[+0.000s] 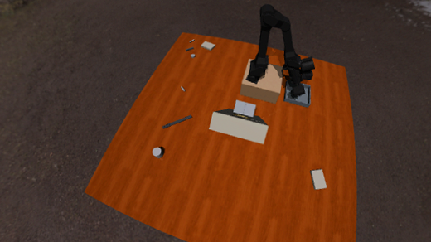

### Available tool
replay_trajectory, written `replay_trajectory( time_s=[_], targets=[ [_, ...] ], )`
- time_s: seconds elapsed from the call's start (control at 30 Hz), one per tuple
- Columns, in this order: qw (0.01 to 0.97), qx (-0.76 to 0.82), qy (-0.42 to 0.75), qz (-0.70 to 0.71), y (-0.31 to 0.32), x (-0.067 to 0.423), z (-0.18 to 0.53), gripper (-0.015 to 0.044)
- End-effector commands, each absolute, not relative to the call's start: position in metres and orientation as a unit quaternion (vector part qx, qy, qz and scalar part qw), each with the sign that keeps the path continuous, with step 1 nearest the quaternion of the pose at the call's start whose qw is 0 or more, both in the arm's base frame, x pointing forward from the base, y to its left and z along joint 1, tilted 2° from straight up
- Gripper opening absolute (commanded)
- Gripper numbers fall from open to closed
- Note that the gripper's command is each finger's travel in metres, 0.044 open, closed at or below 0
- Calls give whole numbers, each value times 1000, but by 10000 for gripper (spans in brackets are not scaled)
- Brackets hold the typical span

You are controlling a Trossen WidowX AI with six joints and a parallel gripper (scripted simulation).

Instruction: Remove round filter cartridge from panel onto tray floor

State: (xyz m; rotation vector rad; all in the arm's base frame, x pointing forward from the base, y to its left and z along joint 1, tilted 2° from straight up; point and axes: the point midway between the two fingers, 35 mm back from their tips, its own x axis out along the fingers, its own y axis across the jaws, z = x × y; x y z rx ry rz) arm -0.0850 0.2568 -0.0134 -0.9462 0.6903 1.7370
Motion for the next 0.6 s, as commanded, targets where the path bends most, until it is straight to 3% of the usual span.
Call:
replay_trajectory(
  time_s=[0.0,0.13,0.57],
  targets=[
    [500,-391,285,718,257,-85,-13,341],
    [500,-391,285,718,257,-85,-13,440],
    [500,-391,285,718,255,-83,58,440]
  ],
)
